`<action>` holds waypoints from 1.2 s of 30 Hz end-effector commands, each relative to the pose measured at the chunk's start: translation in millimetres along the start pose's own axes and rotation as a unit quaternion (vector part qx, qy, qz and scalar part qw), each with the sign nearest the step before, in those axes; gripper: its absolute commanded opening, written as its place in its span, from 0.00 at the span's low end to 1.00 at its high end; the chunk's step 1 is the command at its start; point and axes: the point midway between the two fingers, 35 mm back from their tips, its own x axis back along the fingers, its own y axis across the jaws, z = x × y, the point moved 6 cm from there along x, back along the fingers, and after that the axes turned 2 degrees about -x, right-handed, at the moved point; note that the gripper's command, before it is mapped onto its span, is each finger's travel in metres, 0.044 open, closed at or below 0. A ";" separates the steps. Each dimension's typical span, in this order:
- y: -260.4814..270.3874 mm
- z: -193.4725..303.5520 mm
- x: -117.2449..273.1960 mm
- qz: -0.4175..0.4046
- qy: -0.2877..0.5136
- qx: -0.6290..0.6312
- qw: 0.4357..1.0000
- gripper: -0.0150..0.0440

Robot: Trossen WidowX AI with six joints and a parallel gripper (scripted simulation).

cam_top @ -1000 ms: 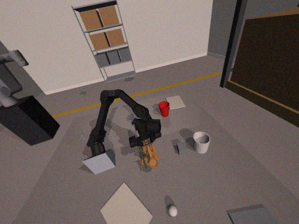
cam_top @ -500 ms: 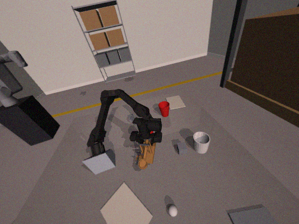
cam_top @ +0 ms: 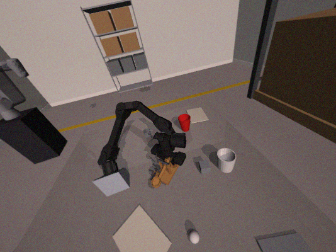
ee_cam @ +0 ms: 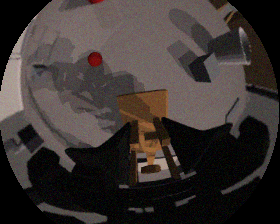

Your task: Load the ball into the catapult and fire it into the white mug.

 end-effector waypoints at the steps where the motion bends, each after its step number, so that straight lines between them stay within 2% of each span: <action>1: -3.0 -0.3 3.3 0.003 -0.003 -0.009 1.000 0.25; 36: -3.2 -2.5 -42.8 0.000 0.000 -0.004 1.000 0.25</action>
